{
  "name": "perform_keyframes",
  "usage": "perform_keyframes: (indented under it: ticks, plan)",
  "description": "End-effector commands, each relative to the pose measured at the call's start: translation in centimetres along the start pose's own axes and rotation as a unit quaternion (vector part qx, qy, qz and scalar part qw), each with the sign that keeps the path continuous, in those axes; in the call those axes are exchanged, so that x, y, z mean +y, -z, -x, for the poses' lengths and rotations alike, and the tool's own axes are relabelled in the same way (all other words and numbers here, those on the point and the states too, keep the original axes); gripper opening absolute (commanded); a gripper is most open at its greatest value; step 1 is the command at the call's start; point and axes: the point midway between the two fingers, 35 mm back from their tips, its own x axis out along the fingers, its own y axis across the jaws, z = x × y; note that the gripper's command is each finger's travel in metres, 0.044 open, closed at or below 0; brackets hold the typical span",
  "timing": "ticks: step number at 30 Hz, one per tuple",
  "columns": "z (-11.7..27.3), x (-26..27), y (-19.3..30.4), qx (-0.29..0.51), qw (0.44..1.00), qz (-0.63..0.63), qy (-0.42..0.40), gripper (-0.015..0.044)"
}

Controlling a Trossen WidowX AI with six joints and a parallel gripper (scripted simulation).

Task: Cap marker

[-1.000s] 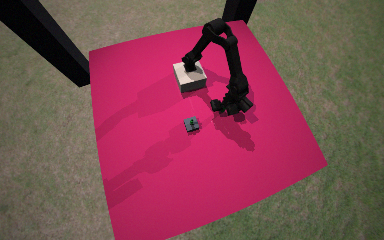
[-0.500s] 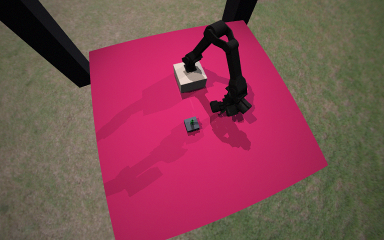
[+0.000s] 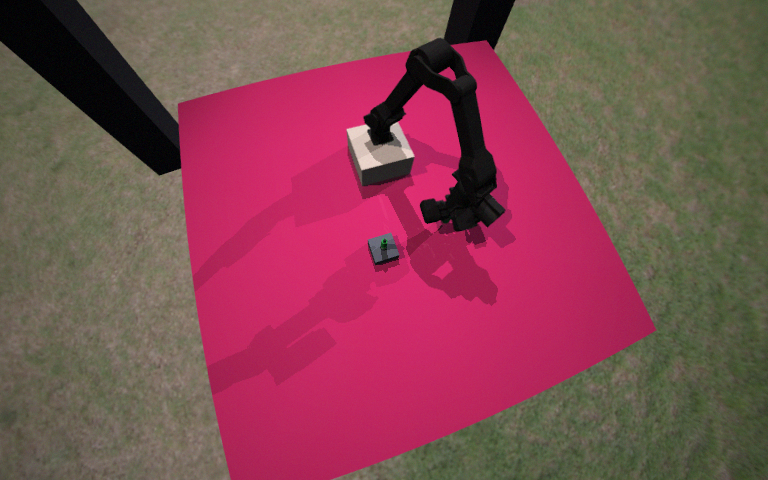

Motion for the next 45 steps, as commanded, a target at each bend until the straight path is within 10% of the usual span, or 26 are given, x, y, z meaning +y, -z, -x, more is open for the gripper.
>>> perform_keyframes:
  ticks: [1,45]
  plan:
    - [1.7,0.2,-0.4,-0.008,1.0,0.0,-0.003,0.0]
    - [8.1,-10.5,-4.5,-0.011,1.0,0.0,0.001,0.0]
